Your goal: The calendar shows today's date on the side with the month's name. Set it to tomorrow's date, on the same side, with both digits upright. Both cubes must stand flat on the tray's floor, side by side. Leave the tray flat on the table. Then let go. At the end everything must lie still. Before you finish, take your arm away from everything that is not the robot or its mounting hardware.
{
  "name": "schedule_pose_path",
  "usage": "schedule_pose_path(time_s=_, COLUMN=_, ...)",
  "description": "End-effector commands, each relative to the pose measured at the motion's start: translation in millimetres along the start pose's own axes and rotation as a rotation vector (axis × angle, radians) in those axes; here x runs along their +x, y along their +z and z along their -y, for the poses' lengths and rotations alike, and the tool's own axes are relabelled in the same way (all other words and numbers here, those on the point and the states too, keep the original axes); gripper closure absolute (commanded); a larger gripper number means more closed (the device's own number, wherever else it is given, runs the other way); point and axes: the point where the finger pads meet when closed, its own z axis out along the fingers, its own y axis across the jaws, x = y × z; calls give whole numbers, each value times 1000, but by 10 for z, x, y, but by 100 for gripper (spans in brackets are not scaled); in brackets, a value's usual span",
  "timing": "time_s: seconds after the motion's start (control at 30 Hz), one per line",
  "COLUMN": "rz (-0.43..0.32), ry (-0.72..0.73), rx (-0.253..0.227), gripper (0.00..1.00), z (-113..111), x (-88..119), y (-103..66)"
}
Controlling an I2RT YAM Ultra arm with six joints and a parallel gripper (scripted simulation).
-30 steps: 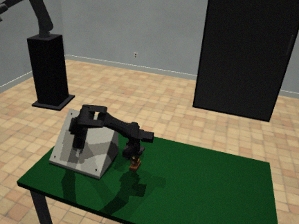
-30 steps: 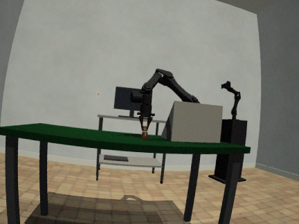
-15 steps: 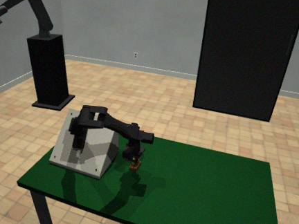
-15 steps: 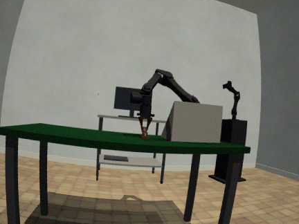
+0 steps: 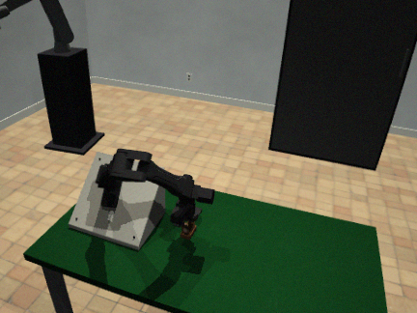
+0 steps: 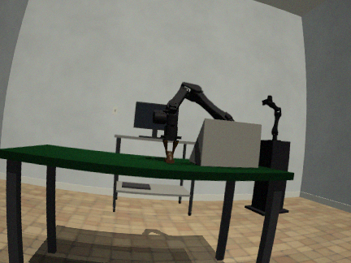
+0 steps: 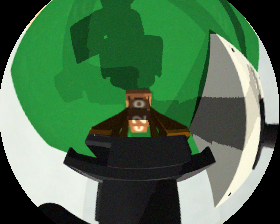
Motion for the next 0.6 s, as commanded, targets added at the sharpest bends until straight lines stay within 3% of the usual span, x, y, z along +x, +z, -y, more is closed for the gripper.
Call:
schedule_pose_path(time_s=0.0, rz=8, ry=-1, rx=-19, gripper=74, z=-46, x=-7, y=-20)
schedule_pose_path(time_s=0.57, rz=8, ry=-1, rx=-19, gripper=74, z=-46, x=-7, y=26)
